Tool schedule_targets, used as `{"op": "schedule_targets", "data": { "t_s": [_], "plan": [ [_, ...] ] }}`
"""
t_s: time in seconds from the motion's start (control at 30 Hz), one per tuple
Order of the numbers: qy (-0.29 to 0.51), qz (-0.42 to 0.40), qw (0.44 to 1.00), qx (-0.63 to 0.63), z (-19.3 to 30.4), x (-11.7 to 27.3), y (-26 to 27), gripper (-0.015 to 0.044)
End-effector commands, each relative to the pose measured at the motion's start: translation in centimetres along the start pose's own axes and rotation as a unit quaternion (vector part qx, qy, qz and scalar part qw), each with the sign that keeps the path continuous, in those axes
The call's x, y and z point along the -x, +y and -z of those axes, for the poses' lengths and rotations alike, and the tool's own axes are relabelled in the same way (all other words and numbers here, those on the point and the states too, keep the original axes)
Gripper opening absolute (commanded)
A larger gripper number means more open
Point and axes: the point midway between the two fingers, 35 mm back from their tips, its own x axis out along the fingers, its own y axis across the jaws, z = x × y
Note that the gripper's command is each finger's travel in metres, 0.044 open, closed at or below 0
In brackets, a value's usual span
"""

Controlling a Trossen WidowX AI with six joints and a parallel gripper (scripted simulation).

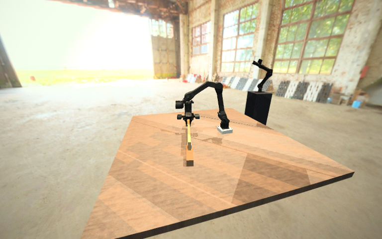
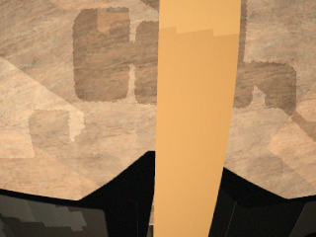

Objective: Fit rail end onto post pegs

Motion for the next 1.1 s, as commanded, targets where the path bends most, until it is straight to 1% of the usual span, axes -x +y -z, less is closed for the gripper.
{"op": "schedule_targets", "data": {
  "t_s": [0.0, 1.07],
  "plan": [
    [0.000, 0.002, 1.000, 0.001, 0.1, 0.2, -0.1, 0.0000],
    [0.000, 0.002, 1.000, 0.001, 1.2, 0.3, -0.2, 0.0000]
  ]
}}
